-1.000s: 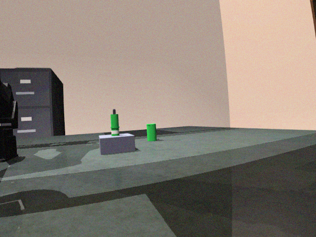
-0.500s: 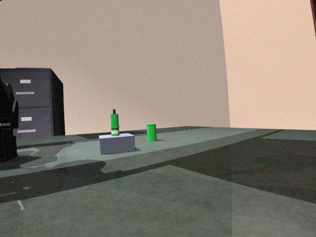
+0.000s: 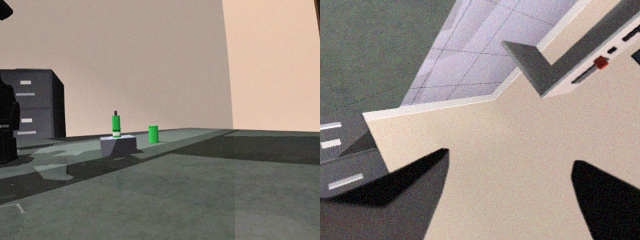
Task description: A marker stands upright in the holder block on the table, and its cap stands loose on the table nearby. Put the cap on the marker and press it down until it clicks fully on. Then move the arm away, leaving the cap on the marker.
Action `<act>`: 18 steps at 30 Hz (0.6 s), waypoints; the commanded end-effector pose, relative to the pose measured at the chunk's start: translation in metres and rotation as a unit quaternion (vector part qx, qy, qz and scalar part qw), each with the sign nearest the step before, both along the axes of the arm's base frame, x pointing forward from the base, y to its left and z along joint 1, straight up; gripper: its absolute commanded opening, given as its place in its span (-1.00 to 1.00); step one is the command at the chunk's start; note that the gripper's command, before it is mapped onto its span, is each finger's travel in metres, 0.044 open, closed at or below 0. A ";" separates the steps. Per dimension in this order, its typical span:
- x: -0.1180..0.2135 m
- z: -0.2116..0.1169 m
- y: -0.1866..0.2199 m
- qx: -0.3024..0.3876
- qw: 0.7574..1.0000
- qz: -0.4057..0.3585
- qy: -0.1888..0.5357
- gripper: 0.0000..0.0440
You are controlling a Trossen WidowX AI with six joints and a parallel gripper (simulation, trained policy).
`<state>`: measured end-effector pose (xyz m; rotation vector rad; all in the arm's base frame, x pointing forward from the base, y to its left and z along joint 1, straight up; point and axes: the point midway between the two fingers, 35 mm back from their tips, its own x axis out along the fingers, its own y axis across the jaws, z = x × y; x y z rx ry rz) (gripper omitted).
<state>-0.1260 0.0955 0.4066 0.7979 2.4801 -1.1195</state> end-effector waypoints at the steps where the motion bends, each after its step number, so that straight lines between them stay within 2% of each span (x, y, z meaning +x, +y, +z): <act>1: 0.003 -0.009 0.015 -0.015 1.000 -0.013 -0.015 0.38; 18: 0.018 -0.035 0.063 -0.059 0.995 -0.056 -0.057 0.40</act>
